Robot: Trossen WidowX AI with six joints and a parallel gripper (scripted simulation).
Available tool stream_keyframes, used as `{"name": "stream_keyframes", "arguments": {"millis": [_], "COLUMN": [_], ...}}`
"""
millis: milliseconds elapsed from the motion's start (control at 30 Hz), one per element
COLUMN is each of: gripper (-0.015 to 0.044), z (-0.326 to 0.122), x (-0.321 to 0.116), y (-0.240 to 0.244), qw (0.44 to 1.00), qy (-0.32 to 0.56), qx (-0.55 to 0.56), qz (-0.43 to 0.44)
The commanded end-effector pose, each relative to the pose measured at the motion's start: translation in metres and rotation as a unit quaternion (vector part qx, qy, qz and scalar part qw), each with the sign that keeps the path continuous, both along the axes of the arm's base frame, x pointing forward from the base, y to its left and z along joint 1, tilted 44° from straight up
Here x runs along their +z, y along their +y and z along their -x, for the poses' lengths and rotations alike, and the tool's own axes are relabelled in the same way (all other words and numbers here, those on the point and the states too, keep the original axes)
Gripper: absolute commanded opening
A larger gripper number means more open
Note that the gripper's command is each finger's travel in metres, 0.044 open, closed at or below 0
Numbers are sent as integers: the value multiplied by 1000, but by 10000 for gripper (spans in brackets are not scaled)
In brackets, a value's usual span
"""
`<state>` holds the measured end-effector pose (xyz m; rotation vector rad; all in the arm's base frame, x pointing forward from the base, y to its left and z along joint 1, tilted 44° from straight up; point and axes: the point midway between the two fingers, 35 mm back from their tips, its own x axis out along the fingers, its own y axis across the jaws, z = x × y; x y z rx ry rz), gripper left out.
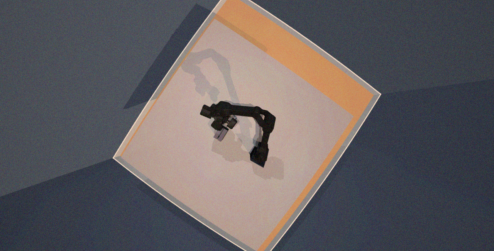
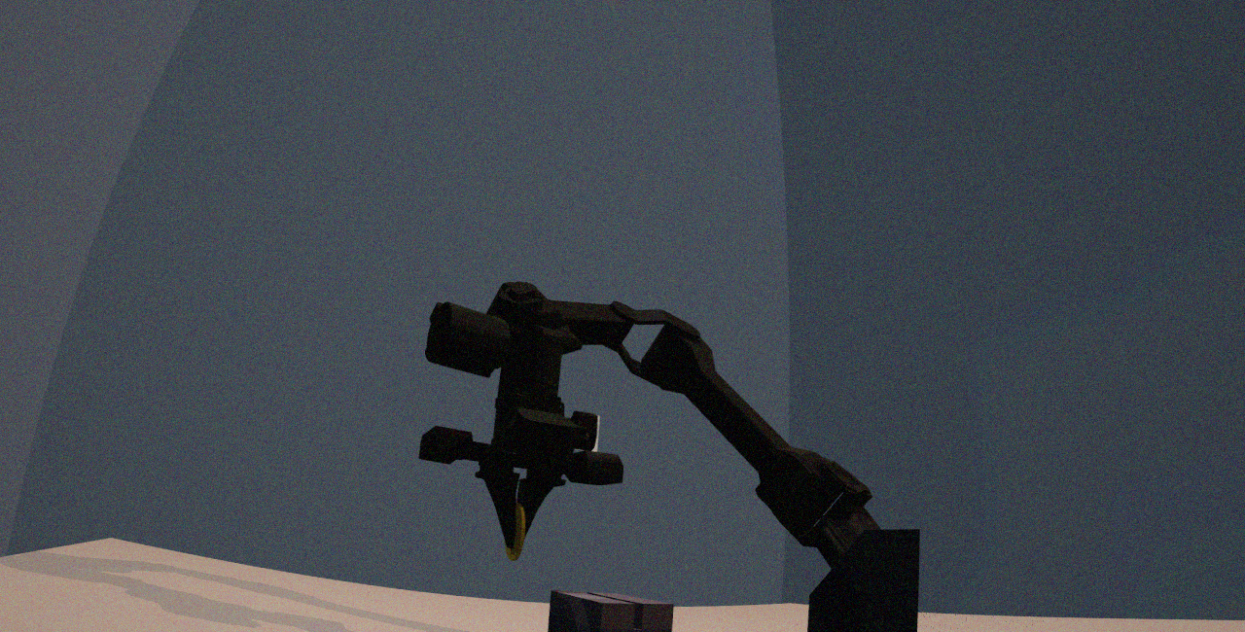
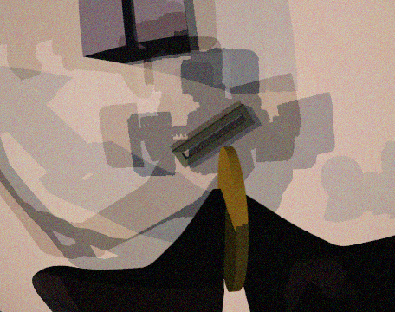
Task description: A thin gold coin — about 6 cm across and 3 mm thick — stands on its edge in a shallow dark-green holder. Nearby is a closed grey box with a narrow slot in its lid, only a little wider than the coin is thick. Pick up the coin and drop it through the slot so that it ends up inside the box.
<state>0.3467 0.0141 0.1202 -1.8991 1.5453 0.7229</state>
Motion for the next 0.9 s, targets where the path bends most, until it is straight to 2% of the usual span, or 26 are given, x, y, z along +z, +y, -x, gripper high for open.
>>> {"name": "stream_keyframes", "arguments": {"millis": [0, 867], "gripper": [0, 0], "z": [2, 17], "x": [0, -38], "y": [-1, 38], "qw": [999, 999], "qy": [25, 27], "qx": [26, 28], "qz": [8, 2]}}
